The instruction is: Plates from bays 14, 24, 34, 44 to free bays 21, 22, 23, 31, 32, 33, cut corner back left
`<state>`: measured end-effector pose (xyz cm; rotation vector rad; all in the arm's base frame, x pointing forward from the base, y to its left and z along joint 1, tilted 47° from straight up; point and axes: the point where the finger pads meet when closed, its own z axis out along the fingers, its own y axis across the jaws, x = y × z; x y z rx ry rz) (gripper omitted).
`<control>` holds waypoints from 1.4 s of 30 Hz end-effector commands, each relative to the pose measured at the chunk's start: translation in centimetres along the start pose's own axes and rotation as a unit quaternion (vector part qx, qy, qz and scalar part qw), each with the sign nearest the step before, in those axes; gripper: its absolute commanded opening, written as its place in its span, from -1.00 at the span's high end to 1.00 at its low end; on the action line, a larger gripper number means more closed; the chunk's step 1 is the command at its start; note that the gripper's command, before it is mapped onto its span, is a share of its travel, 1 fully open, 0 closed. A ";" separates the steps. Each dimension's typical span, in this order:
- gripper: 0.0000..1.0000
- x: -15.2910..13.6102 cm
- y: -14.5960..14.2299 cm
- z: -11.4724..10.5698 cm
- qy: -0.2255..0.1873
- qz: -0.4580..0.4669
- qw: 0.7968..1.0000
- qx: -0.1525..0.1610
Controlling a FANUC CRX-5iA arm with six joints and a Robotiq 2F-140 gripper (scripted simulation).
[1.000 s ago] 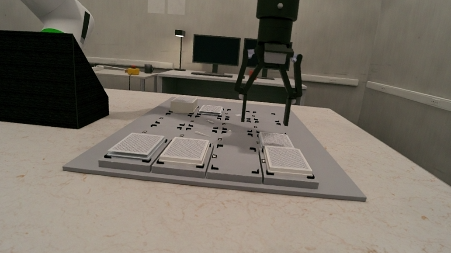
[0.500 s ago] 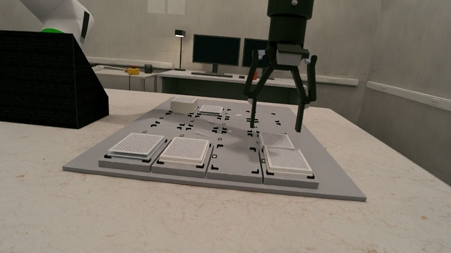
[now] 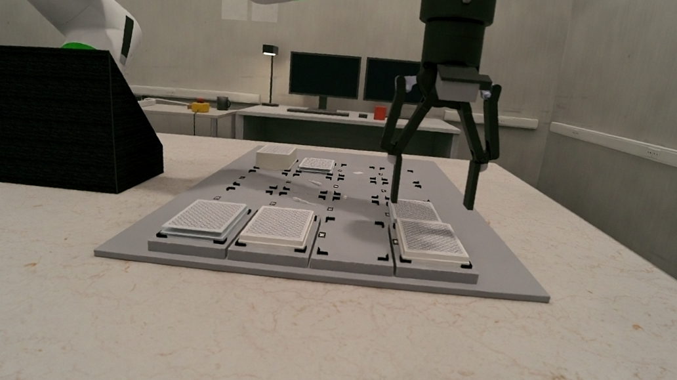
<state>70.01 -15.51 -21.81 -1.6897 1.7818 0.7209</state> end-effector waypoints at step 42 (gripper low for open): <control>-0.40 0.6 -0.4 3.2 -0.001 0.000 1.000 -0.001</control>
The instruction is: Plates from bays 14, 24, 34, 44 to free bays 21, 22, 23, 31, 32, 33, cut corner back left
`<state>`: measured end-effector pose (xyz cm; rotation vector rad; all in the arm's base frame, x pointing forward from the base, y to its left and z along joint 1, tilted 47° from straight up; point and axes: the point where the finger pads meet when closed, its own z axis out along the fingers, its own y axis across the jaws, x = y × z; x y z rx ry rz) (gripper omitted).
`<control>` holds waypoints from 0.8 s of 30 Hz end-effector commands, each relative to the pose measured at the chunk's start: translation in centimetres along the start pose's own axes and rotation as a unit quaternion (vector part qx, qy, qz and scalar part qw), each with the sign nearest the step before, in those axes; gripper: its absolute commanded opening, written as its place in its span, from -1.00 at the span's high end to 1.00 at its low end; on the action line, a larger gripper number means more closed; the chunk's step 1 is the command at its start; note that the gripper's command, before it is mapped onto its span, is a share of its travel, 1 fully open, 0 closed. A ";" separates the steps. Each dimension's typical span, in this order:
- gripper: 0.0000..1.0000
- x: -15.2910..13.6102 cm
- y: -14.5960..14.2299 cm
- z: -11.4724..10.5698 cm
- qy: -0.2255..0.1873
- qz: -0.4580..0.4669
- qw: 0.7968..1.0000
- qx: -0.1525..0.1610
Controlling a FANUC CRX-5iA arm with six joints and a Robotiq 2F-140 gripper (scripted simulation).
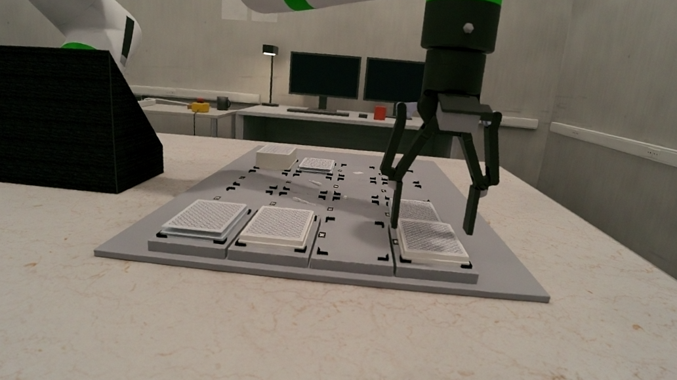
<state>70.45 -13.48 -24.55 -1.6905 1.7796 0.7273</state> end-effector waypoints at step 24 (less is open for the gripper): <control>-0.40 0.0 -0.1 1.0 0.001 0.000 1.000 0.001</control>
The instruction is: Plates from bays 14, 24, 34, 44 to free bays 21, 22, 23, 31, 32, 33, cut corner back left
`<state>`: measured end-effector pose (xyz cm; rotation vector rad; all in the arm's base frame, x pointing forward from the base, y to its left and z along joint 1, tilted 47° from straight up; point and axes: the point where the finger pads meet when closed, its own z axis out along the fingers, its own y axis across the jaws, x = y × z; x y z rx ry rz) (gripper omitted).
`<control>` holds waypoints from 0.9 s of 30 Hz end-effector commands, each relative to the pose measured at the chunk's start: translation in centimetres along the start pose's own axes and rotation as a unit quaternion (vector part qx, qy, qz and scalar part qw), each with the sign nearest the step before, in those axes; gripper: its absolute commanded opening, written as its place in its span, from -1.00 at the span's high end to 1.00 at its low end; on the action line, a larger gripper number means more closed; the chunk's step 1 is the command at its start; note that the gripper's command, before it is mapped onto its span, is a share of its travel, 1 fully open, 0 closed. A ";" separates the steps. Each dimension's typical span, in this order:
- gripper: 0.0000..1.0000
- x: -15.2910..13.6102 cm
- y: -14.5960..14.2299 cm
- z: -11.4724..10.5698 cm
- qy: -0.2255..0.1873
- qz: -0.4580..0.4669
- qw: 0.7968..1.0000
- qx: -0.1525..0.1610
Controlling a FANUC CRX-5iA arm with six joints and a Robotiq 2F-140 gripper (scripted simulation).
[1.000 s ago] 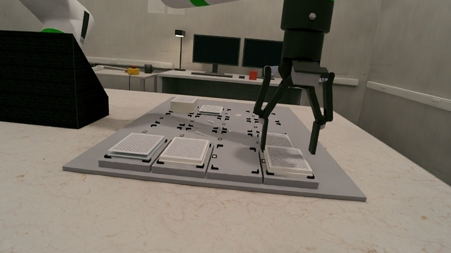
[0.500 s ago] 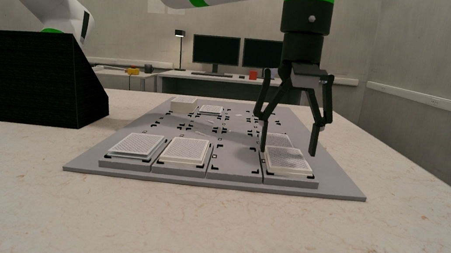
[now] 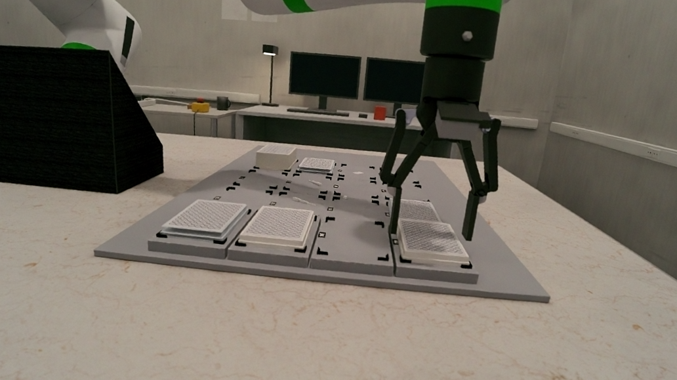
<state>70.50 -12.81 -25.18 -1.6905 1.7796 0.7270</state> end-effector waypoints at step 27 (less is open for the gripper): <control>-0.33 0.0 -0.1 0.9 0.001 0.000 1.000 0.001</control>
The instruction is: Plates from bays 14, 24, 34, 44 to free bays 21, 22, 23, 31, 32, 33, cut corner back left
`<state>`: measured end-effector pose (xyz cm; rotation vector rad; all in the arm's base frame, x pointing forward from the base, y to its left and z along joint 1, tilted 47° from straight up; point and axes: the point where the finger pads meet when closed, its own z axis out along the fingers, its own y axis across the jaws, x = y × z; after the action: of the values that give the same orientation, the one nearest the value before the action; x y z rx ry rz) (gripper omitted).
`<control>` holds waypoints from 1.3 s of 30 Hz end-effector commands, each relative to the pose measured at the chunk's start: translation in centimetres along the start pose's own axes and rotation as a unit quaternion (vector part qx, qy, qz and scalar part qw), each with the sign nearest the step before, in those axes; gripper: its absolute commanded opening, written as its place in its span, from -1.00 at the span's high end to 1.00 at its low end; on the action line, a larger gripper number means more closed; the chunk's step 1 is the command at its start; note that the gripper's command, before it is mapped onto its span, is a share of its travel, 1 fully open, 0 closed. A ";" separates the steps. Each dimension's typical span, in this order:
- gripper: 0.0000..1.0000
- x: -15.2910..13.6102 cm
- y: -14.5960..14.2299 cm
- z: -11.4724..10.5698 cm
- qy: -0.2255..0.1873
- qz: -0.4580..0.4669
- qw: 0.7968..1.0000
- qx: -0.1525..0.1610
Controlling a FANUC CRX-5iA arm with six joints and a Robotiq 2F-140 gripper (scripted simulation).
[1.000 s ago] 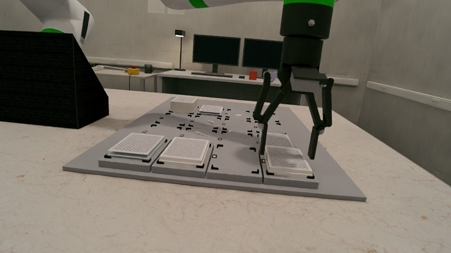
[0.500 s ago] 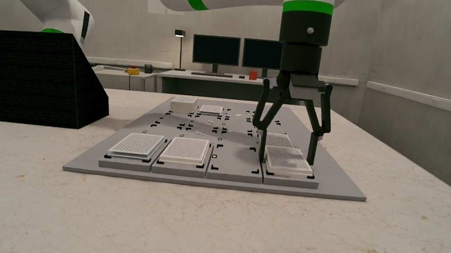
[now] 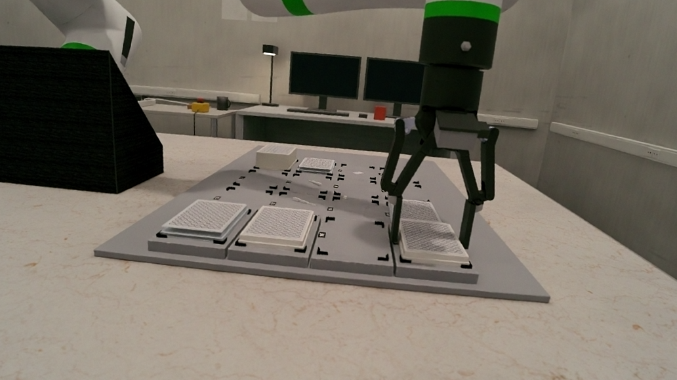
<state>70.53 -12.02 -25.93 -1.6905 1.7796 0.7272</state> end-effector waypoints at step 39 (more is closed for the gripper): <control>-0.21 0.0 -0.1 -0.3 0.001 0.000 1.000 0.001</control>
<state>70.53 -12.05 -25.89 -1.6905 1.7794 0.7272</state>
